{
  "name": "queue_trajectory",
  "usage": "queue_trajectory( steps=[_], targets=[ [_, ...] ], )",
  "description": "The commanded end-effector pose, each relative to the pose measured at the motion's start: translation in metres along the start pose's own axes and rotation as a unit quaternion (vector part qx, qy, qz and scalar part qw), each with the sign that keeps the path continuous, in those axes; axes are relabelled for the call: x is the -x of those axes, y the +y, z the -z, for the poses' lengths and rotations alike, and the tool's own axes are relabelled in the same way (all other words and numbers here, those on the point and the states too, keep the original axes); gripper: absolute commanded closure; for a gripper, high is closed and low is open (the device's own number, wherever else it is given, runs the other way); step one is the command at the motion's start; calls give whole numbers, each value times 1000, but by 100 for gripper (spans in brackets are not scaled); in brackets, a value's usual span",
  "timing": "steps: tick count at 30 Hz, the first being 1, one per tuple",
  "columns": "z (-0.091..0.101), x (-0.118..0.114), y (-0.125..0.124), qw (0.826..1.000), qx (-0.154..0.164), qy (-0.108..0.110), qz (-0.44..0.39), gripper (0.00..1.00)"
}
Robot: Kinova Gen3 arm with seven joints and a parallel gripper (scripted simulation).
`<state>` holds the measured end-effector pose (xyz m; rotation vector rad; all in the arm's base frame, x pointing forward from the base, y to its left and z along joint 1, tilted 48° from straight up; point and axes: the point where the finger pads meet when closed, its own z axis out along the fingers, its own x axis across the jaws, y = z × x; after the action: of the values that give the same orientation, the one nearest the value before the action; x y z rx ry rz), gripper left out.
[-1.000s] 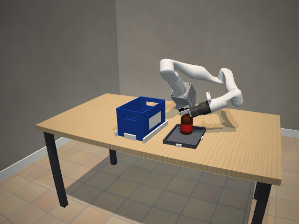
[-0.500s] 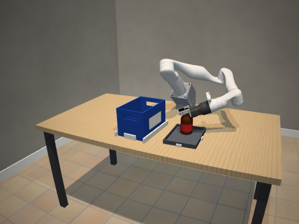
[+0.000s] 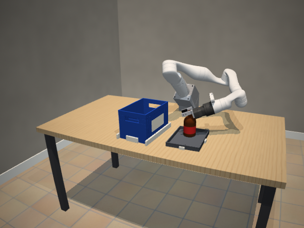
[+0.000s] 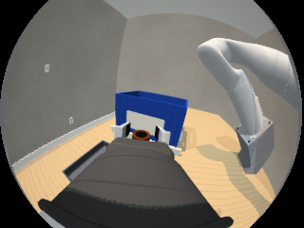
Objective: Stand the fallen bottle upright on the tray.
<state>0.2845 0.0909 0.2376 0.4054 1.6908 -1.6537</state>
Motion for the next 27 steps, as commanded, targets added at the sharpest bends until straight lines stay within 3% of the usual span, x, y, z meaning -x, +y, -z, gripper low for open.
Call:
queue_trajectory(
  steps=[1, 27],
  targets=[
    [3, 2, -8, 1000, 0, -2, 1, 0],
    [21, 2, -59, 1000, -1, -2, 1, 0]
  ],
)
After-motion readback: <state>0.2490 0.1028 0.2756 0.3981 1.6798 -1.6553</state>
